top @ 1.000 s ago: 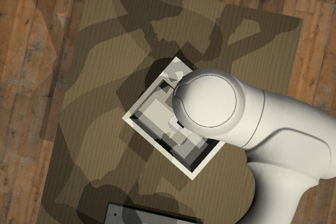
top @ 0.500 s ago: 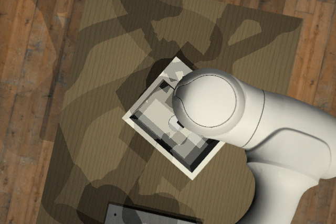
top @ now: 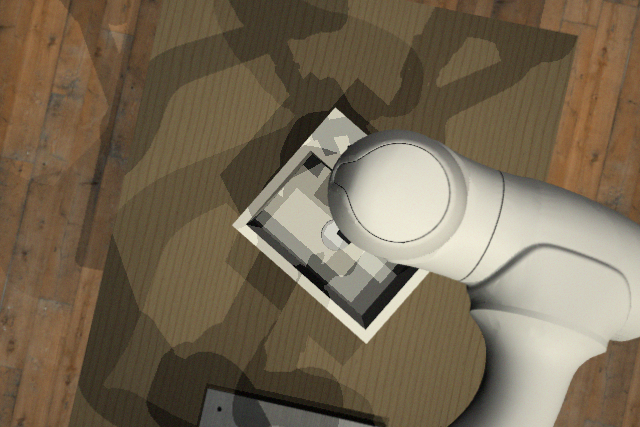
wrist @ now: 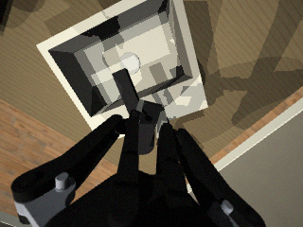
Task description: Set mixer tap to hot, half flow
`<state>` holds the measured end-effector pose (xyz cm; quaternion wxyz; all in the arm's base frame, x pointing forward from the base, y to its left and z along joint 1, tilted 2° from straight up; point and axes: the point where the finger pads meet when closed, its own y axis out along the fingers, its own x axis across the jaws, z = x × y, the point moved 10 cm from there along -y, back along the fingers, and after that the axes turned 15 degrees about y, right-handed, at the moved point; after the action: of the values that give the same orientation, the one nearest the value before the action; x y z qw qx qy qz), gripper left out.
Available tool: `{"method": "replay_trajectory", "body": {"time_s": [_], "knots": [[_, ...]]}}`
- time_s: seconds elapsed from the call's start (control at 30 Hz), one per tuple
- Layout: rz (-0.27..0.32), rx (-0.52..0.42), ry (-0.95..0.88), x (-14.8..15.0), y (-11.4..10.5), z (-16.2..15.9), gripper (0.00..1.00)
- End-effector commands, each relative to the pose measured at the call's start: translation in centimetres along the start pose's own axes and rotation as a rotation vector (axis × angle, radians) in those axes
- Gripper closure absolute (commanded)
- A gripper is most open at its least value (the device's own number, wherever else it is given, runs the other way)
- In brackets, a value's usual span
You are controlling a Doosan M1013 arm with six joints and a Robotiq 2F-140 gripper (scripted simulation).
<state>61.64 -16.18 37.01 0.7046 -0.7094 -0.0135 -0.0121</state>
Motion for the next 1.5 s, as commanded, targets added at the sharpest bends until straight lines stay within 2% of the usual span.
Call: {"method": "replay_trajectory", "body": {"time_s": [0.0,0.3,0.5,1.47], "knots": [[0.0,0.0,0.0,0.0,-0.01,0.0,1.0],[0.0,0.0,0.003,0.01,-0.01,0.0,1.0],[0.0,0.0,0.161,0.93,-0.01,0.17,1.0],[0.0,0.0,0.164,0.94,-0.01,0.17,1.0]]}}
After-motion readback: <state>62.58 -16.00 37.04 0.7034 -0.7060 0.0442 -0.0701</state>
